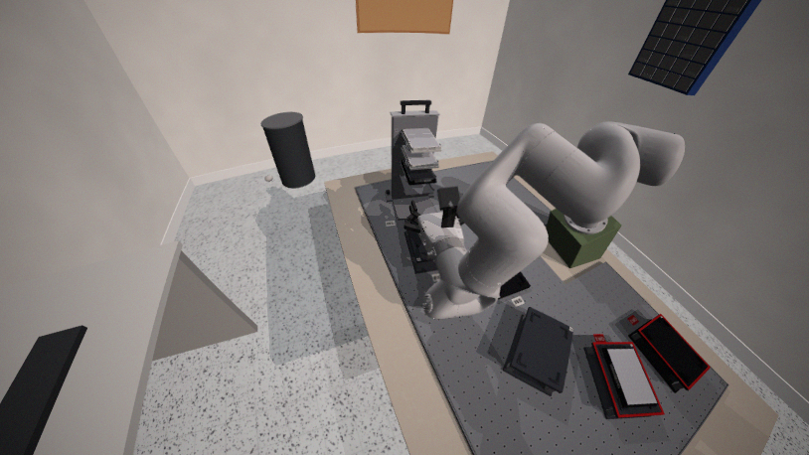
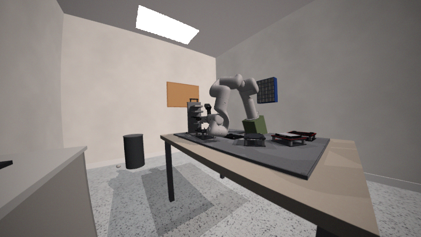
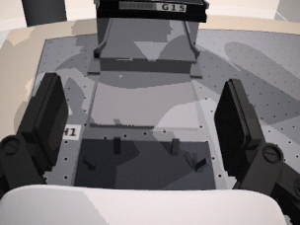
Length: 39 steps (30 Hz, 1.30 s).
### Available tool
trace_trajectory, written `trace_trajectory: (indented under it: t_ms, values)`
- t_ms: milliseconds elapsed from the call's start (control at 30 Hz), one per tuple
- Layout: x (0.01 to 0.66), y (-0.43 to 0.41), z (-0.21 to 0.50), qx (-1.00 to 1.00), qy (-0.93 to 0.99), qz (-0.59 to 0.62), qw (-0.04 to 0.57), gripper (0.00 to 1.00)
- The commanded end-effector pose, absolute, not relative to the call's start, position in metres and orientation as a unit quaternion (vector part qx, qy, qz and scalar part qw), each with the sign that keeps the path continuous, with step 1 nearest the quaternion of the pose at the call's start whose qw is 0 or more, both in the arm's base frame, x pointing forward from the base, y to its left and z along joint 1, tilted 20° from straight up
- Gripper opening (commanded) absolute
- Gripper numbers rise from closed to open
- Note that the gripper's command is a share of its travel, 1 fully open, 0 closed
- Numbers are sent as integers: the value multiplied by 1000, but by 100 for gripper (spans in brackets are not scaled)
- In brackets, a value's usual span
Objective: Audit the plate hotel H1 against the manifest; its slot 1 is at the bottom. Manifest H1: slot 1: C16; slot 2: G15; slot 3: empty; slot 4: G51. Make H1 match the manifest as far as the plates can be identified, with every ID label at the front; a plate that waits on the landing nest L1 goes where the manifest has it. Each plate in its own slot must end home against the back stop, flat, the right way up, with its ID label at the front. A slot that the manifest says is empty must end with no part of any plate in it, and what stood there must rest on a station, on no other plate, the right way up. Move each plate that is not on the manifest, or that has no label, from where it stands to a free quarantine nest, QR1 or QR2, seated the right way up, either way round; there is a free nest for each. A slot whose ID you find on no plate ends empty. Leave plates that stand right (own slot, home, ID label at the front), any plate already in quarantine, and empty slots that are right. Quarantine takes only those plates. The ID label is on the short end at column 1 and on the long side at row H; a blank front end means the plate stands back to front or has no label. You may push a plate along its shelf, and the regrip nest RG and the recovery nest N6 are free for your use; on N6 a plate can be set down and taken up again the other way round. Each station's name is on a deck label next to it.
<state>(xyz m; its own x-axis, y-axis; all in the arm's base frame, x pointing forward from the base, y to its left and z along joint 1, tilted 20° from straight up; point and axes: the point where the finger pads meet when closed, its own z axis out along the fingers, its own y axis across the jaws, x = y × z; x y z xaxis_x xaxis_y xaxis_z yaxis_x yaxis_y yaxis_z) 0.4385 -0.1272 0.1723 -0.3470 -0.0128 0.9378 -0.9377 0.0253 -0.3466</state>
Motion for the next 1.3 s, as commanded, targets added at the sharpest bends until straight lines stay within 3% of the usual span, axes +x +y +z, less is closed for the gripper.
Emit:
trace_trajectory:
  t_ms: [0, 1267]
  values:
    - [435, -127, 182, 402, -590, 571, 405, 100]
    - [405, -128, 247, 402, -591, 571, 405, 100]
